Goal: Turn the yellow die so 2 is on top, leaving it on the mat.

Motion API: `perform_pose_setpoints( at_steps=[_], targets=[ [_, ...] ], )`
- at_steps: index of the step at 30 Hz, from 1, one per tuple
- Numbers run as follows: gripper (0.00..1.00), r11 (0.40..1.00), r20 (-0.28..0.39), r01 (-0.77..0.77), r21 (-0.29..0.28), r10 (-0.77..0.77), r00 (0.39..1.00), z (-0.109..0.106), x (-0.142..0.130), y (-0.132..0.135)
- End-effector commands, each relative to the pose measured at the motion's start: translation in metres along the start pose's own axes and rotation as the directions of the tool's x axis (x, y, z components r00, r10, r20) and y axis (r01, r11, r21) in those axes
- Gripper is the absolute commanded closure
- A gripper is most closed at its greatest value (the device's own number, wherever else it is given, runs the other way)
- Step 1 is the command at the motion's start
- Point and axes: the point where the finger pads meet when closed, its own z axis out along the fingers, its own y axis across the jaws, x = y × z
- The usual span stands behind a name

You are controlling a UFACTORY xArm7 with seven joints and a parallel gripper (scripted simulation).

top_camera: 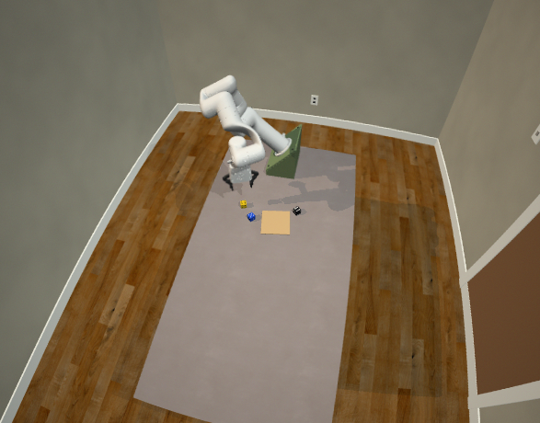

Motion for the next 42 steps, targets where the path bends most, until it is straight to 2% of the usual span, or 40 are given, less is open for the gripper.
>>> perform_pose_setpoints(
  at_steps=[1, 6, 11, 14, 15, 20, 23, 24, 25, 28, 30, 32, 40, 42],
  targets=[
    [0.00, 0.985, -0.004, 0.173, 0.000, -0.173, 0.985, 0.005, 0.000, 0.000],
    [0.00, 0.954, -0.007, 0.299, 0.000, -0.299, 0.954, 0.010, 0.001, 0.000],
    [0.00, 0.897, -0.010, 0.443, -0.002, -0.443, 0.896, 0.015, 0.001, 0.000],
    [0.00, 0.885, -0.010, 0.465, -0.002, -0.465, 0.885, 0.016, 0.001, 0.000],
    [0.00, 0.844, -0.011, 0.537, -0.003, -0.537, 0.844, 0.018, 0.001, 0.000],
    [0.00, 0.776, -0.011, 0.631, -0.004, -0.631, 0.776, 0.022, 0.001, 0.000],
    [0.00, 0.709, -0.010, 0.705, -0.005, -0.705, 0.709, 0.025, 0.001, 0.000],
    [0.00, 0.708, -0.010, 0.706, -0.005, -0.706, 0.708, 0.025, 0.001, 0.000],
    [0.00, 0.668, -0.010, 0.744, -0.006, -0.744, 0.668, 0.027, 0.001, 0.000],
    [0.00, 0.603, -0.009, 0.797, -0.006, -0.797, 0.603, 0.029, 0.001, 0.000],
    [0.00, 0.603, -0.009, 0.797, -0.006, -0.797, 0.603, 0.029, 0.001, 0.000],
    [0.00, 0.515, -0.007, 0.857, -0.006, -0.857, 0.515, 0.032, 0.001, 0.000],
    [0.00, 0.325, -0.003, 0.946, -0.004, -0.946, 0.325, 0.038, 0.000, 0.000],
    [0.00, 0.259, -0.001, 0.966, -0.002, -0.966, 0.259, 0.039, 0.000, 0.001]
  ],
)
